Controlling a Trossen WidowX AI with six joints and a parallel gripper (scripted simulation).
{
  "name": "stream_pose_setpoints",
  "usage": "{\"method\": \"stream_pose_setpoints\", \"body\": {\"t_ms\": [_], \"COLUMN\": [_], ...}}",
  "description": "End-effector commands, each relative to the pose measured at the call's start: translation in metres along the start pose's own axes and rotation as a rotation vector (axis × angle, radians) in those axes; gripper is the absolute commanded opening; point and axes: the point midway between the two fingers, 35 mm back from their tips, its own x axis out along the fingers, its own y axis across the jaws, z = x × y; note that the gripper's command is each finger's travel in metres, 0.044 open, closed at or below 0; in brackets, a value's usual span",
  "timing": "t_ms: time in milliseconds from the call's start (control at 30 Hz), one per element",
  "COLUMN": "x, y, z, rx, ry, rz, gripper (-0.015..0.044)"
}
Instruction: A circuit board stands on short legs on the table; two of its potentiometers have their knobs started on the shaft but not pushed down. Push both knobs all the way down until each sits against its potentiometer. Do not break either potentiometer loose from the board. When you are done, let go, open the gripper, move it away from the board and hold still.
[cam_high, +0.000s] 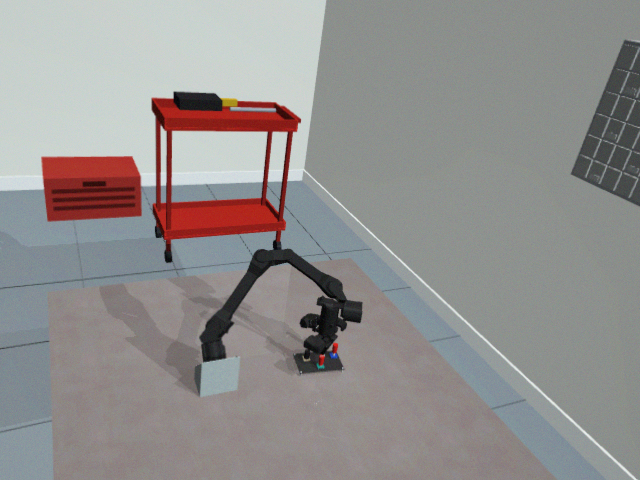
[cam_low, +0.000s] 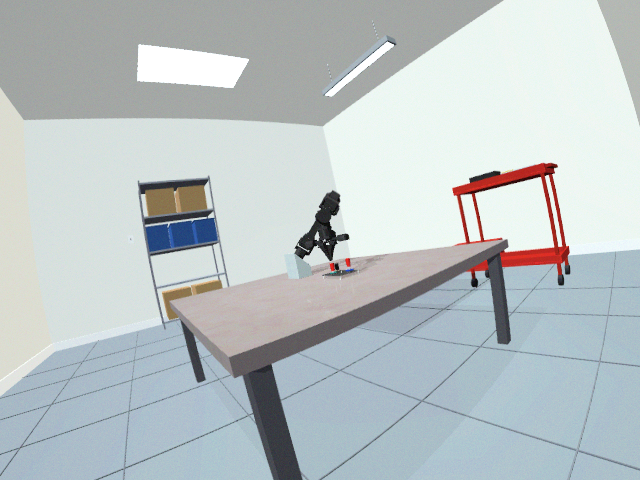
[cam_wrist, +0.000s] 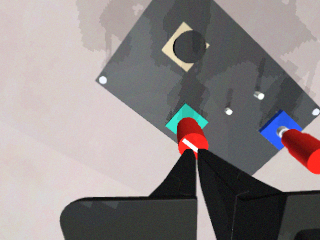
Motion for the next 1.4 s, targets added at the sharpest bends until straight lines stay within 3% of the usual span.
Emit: {"method": "stream_pose_setpoints", "body": {"t_ms": [0, 167, 433, 1367], "x": [0.002, 0.002, -0.012, -0.019], "y": [0.000, 0.000, -0.002, -0.018], "z": [0.001, 0.001, -0.019, -0.021], "rx": [-0.001, -0.001, 0.057, 1.017], "ry": [-0.002, -0.002, 0.098, 0.083], "rz": [0.002, 0.002, 0.019, -0.027], "gripper": [0.0079, 0.0210, 0.0000, 0.0000]}}
